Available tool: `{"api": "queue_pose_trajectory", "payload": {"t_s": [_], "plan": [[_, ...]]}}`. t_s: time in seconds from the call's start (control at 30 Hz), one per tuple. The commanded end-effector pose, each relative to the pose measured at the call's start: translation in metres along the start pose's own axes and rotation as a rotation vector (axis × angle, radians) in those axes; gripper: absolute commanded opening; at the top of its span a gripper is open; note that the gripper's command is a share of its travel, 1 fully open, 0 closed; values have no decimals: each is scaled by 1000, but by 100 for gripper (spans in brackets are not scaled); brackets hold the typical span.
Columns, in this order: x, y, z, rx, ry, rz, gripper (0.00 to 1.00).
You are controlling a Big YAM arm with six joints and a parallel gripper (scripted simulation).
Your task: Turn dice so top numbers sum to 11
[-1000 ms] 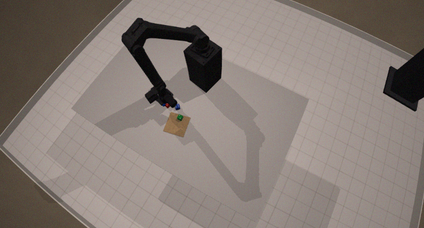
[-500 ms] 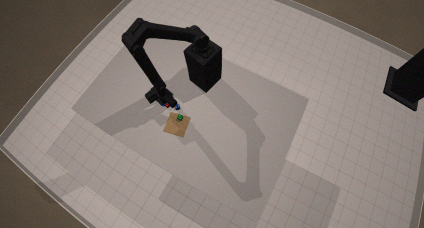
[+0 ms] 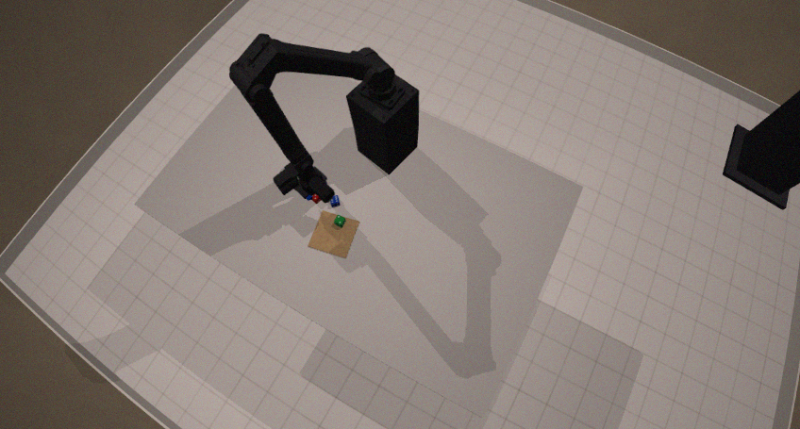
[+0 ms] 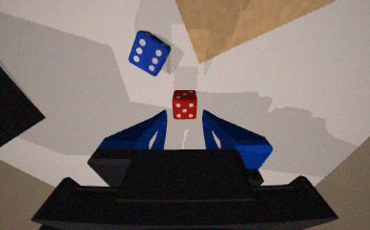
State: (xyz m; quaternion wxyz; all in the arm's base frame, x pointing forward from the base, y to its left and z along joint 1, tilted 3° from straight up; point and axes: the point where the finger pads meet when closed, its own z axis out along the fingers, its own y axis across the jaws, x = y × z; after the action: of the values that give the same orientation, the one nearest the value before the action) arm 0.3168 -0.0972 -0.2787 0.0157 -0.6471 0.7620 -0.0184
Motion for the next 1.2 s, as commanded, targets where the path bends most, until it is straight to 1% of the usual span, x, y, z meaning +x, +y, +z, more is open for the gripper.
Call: {"api": "queue_pose_trajectory", "payload": {"t_s": [0.0, 0.17, 0.23, 0.3, 0.53, 0.6, 0.63, 0.67, 0.93, 1.03, 1.1, 1.17], "plan": [[1, -2, -2, 10, -2, -5, 45], [0, -1, -1, 9, -3, -5, 45], [0, 1, 3, 4, -3, -5, 45], [1, -2, 5, 9, -3, -5, 45], [0, -2, 16, 9, -3, -5, 45], [0, -2, 16, 9, -3, -5, 45], [-1, 3, 18, 1, -4, -5, 45], [0, -2, 21, 9, -3, -5, 45], [0, -2, 36, 9, -3, -5, 45], [-1, 2, 38, 1, -4, -5, 45], [0, -8, 33, 23, -1, -5, 45], [0, -8, 33, 23, -1, -5, 45]]}}
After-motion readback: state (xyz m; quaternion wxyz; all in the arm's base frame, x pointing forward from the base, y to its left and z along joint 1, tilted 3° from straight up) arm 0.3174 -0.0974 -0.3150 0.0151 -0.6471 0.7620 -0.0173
